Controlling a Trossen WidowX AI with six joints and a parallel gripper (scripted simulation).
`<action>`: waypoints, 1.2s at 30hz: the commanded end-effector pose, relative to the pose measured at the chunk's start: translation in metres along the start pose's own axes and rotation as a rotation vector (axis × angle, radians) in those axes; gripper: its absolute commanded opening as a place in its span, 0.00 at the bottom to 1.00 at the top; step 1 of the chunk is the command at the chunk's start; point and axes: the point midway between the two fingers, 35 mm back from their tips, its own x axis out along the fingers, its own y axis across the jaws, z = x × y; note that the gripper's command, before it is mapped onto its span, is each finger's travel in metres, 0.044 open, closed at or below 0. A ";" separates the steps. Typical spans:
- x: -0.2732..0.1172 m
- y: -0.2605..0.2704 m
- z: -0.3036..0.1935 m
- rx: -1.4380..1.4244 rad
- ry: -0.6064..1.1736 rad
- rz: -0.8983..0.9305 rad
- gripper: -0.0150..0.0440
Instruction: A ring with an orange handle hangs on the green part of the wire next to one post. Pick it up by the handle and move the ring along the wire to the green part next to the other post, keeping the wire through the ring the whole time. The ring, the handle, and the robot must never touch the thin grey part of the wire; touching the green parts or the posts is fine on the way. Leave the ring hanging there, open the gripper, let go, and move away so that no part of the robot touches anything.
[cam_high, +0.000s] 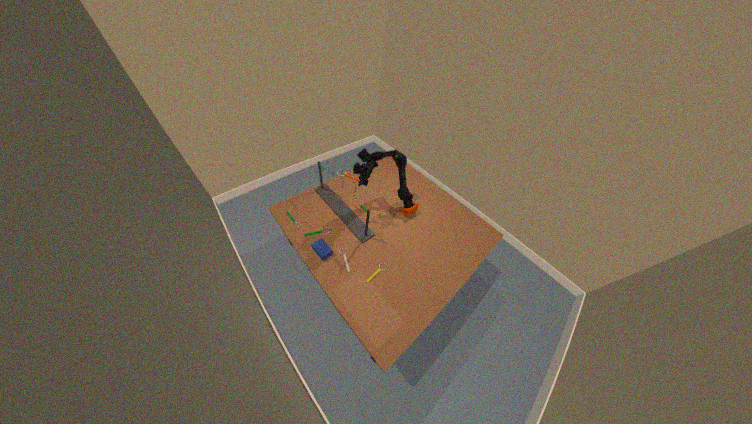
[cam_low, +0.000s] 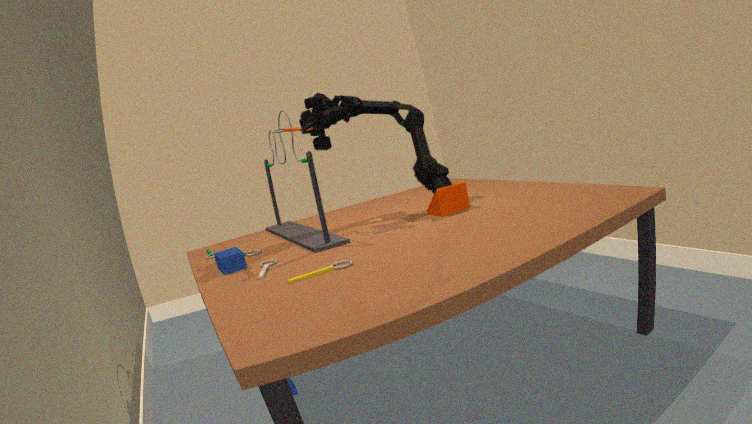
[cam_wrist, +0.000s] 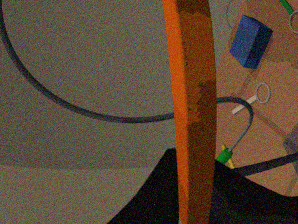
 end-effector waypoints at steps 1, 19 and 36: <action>0.001 0.000 0.001 -0.053 -0.007 -0.024 0.00; 0.002 -0.010 0.003 -0.263 -0.033 -0.142 0.00; 0.002 -0.019 0.006 -0.462 -0.059 -0.253 0.00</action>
